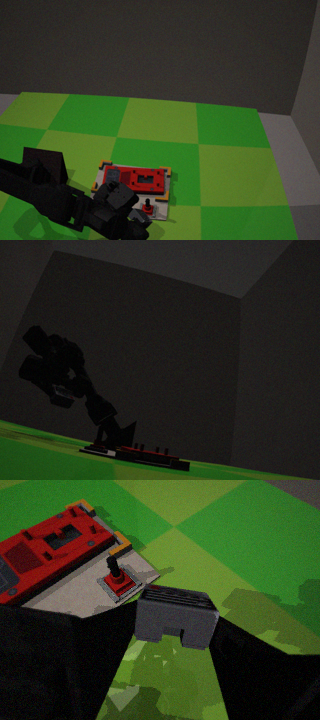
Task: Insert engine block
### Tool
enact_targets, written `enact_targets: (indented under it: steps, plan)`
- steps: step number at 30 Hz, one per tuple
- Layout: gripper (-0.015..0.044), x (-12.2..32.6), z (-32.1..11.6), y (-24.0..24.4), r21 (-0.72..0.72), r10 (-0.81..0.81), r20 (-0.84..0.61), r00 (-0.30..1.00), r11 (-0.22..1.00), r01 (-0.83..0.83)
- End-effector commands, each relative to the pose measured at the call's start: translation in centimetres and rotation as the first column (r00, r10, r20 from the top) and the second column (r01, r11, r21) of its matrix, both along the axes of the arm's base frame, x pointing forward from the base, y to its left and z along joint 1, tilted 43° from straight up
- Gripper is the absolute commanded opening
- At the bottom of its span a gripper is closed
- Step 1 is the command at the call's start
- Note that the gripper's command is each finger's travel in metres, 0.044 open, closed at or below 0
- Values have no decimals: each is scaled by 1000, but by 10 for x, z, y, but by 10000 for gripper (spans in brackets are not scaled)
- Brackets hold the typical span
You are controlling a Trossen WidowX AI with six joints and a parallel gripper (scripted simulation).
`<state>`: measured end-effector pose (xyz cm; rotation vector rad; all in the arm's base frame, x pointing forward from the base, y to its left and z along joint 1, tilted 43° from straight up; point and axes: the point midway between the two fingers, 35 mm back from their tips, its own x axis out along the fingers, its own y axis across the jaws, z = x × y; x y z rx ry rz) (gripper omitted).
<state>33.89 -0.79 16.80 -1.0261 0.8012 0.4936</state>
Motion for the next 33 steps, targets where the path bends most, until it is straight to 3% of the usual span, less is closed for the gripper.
enact_targets:
  steps: [1, 33]
  plan:
    - [0, 1, -7, -4, 11, 20, 8, 1000, 1000, -20]
    - [0, 10, -56, -50, 7, 20, 9, 1000, 1000, -20]
